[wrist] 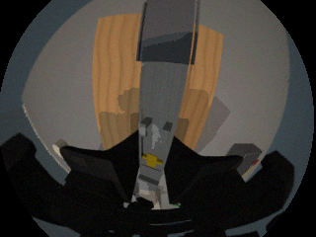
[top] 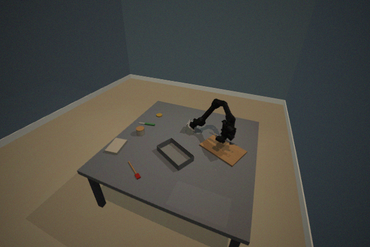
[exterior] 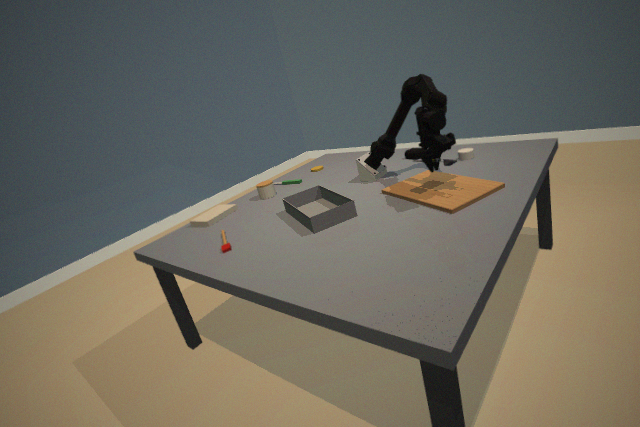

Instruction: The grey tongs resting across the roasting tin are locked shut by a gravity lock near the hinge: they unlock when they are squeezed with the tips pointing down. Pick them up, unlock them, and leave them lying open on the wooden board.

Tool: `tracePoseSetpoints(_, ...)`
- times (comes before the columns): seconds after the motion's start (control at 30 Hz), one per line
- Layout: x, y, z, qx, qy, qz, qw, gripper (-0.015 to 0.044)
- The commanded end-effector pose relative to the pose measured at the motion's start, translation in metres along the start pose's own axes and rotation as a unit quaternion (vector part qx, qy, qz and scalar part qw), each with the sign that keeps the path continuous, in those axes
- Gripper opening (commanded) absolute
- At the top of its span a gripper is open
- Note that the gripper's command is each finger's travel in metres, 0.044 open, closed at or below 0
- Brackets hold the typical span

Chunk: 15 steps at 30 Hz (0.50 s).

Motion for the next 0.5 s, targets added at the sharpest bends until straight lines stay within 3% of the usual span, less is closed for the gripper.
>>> tracePoseSetpoints(0.0,0.000,0.006,0.000,-0.003,0.003,0.002,1.000,-0.0150)
tracePoseSetpoints(0.47,0.001,0.028,0.005,-0.002,0.008,0.006,1.000,-0.0150)
Point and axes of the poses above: the point midway between the two fingers, 35 mm back from their tips, its own y axis out along the fingers, its own z axis across the jaws, x = y × z, the point moved 10 cm from there along -y, back along the fingers, and after that the axes turned 5 degrees about -y, right-handed, at the moved point
